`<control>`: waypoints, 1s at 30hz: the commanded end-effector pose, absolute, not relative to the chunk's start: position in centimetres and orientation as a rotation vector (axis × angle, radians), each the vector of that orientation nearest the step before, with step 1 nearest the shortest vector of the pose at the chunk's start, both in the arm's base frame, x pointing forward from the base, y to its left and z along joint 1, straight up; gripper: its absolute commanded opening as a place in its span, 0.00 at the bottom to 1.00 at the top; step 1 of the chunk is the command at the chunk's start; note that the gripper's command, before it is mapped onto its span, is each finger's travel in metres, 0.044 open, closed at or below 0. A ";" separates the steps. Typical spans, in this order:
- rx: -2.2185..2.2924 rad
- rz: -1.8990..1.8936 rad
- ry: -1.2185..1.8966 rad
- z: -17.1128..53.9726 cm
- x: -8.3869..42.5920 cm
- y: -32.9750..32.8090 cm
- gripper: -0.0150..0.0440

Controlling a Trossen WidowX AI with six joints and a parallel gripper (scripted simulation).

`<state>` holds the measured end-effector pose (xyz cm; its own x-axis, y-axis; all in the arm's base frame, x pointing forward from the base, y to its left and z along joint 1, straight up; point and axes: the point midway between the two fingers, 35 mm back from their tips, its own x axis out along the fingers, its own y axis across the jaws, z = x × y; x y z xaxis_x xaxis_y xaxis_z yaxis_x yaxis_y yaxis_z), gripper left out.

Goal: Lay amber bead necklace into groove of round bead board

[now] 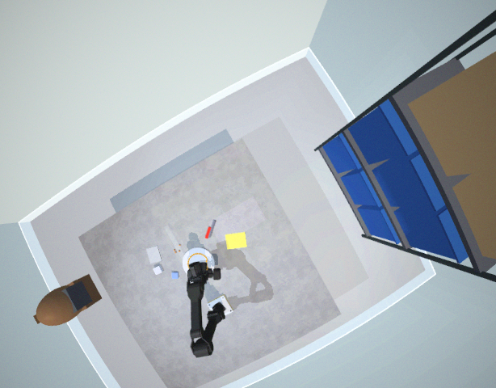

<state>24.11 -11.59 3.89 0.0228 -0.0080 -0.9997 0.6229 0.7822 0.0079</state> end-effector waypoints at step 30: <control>0.519 -0.526 1.483 4.4 24.0 -11.6 1.00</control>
